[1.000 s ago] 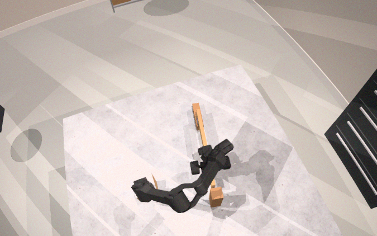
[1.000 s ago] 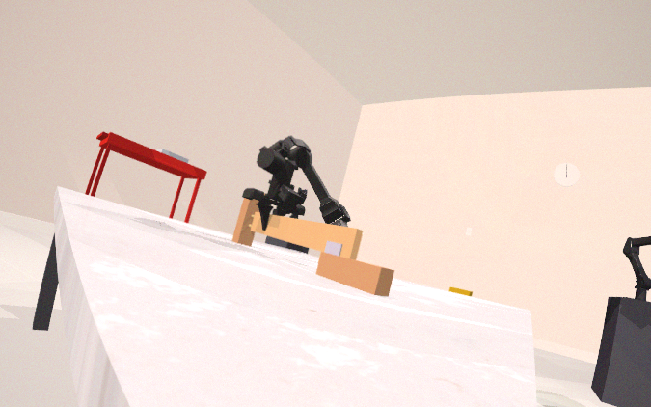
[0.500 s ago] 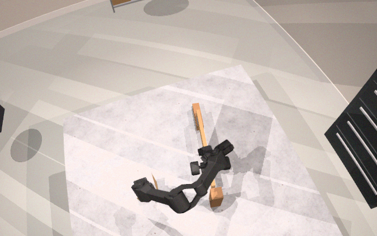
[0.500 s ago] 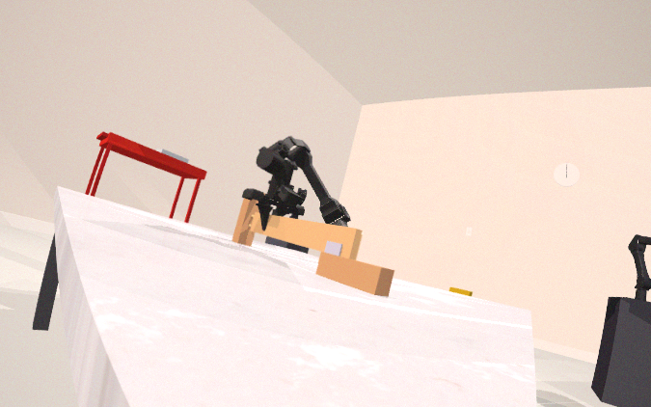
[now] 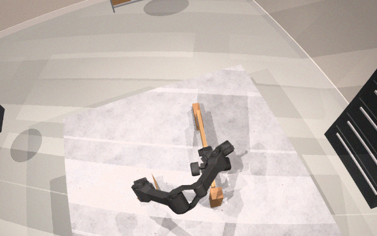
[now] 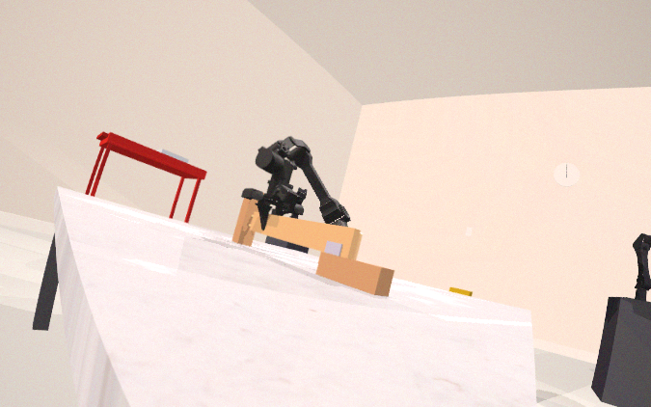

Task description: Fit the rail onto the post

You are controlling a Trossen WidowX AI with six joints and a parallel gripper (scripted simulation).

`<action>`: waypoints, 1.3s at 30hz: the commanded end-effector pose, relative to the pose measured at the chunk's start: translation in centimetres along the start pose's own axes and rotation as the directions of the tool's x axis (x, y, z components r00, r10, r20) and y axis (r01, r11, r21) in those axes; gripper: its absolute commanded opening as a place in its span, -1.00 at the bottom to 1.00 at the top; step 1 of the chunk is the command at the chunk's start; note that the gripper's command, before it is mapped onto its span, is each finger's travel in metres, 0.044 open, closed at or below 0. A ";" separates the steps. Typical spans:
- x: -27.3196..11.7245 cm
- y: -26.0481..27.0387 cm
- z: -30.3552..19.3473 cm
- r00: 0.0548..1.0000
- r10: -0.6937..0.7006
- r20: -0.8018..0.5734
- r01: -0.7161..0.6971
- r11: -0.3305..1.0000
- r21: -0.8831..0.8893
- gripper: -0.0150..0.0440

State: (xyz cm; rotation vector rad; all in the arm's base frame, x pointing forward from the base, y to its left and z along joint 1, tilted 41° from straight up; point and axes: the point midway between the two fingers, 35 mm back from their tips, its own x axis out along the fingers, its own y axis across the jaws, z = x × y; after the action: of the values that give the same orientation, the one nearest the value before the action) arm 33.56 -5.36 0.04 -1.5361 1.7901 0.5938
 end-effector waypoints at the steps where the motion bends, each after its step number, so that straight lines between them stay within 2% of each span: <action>1: -0.3 -0.1 -0.2 1.000 -0.006 0.005 0.006 1.000 0.000 -0.49; 39: -0.2 -0.1 -1.4 1.000 -0.006 0.005 0.006 1.000 0.000 -0.49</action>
State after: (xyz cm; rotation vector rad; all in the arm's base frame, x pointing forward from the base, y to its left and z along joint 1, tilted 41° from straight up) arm 33.32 -6.28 0.76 -1.5350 1.7897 0.5965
